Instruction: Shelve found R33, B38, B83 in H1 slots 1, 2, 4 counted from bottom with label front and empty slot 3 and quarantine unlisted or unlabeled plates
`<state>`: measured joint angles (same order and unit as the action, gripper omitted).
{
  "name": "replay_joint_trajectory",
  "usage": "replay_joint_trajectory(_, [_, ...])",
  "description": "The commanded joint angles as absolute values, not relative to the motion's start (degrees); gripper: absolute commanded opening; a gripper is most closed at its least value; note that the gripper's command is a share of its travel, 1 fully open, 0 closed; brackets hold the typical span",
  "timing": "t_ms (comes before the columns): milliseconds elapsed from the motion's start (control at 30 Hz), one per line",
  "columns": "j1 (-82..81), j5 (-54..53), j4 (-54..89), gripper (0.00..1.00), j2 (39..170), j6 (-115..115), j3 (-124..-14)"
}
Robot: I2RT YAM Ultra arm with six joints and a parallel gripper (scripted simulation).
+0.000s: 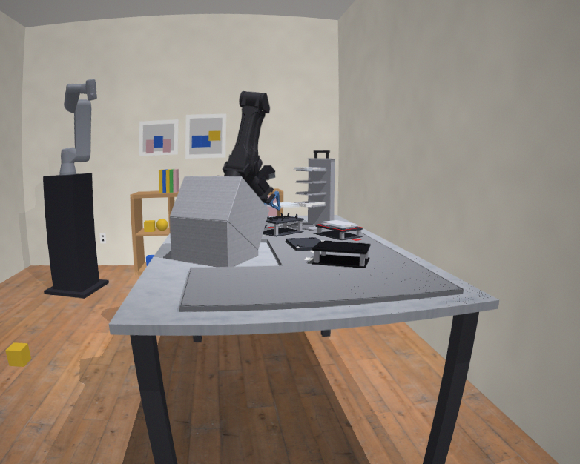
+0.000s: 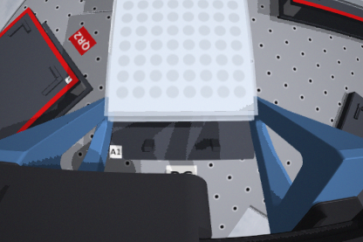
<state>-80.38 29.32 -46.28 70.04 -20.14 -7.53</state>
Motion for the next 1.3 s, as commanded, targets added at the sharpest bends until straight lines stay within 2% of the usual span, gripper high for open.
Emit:
replay_joint_trajectory(0, [-79.62,29.38,-48.5,0.86,71.11,-19.89,-6.1])
replay_joint_trajectory(1267, [-79.0,28.84,-60.47,0.86,82.62,-19.7,-5.99])
